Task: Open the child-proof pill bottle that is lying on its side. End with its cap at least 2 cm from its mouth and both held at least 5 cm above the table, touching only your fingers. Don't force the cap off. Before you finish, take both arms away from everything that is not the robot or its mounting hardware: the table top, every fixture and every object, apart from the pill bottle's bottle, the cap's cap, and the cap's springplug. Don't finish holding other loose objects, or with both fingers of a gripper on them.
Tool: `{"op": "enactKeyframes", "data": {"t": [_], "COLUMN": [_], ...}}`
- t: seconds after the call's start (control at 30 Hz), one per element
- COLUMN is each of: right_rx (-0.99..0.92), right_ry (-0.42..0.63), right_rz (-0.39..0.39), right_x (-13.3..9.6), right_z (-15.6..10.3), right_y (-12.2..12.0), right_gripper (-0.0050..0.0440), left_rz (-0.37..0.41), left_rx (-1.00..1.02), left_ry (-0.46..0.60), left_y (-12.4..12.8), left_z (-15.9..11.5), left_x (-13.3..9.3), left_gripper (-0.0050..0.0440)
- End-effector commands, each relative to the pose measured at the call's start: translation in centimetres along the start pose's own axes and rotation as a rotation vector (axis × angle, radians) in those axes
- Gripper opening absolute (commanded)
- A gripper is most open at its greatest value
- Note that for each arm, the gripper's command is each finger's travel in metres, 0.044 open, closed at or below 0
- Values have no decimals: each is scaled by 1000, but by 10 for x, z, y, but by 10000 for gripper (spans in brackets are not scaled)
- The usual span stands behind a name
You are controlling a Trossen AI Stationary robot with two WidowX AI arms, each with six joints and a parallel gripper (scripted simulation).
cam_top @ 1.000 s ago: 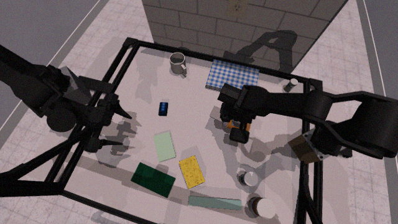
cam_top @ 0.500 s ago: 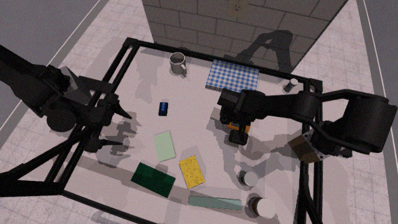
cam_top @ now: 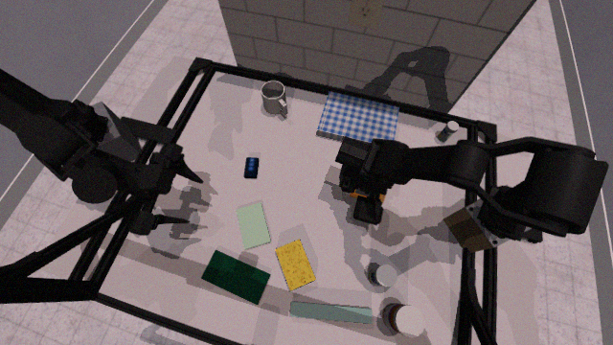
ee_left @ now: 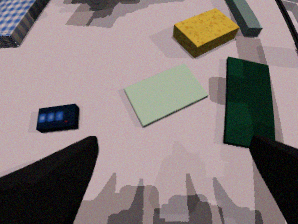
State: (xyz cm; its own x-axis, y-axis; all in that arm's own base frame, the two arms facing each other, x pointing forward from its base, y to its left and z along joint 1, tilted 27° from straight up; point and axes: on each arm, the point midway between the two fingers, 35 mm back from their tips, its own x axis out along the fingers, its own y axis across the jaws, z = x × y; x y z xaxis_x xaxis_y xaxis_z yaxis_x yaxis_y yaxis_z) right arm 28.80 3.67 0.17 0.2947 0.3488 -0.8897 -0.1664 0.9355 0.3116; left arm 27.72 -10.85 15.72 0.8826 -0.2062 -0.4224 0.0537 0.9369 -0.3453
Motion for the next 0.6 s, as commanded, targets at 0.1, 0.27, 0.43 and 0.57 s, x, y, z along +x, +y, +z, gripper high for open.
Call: {"op": "enactKeyframes", "data": {"t": [0.1,0.27,0.43,0.57], "right_rx": [7,7,7,7], "right_ry": [1,1,1,1], "right_rz": [-3,-3,-3,-3], "right_x": [1,1,1,1], "right_z": [0,0,0,0], "right_y": [-1,-1,-1,-1], "right_gripper": [212,185,179,179], "left_rz": [0,0,0,0], "left_rx": [0,0,0,0], "left_ry": [0,0,0,0], "left_y": [0,0,0,0], "left_z": [0,0,0,0], "left_x": [0,0,0,0], "left_gripper": [440,440,440,440]}}
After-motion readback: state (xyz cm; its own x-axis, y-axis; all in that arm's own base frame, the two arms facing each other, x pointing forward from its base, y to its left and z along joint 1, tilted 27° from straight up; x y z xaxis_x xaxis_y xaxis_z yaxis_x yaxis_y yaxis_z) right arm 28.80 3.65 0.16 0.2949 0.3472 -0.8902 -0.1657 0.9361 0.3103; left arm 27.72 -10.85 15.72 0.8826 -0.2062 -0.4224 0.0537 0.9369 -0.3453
